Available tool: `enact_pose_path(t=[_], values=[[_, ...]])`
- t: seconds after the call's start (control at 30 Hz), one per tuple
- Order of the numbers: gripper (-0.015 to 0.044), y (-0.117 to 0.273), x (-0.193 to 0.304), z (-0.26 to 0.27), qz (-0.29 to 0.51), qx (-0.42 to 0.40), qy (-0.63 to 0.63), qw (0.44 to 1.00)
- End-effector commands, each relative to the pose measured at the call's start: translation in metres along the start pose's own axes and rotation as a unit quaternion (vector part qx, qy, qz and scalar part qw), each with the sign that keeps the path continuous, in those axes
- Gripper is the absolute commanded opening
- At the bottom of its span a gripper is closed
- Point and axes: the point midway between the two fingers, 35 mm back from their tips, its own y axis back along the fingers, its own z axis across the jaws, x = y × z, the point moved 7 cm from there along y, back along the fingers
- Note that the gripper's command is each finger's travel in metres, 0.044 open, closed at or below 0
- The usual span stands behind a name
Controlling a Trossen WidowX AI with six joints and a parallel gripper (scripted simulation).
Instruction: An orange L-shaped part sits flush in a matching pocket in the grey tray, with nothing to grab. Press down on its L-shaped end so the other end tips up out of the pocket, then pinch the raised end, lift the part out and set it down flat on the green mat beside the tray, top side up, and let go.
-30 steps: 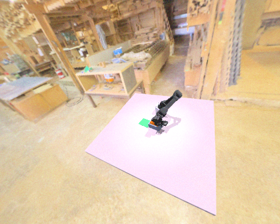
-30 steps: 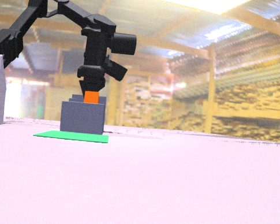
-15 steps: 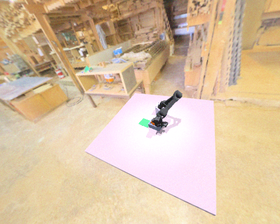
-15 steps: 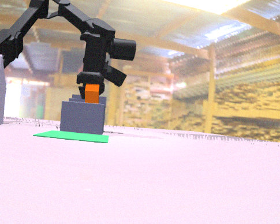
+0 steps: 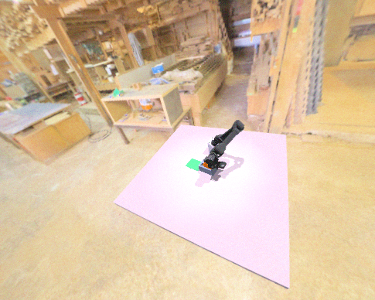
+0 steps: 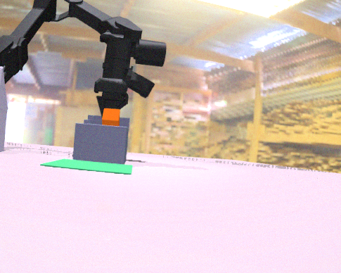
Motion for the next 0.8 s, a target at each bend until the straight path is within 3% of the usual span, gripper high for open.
enact_pose_path(t=[0.0,0.17,0.77], values=[[0.018,0.028,-0.004,-0.004,-0.007,0.005,0.0,1.0],[0.018,0.086,0.0,-0.011,-0.005,0.003,-0.001,1.0],[0.018,0.086,-0.001,-0.011,-0.013,0.001,-0.002,1.0]])
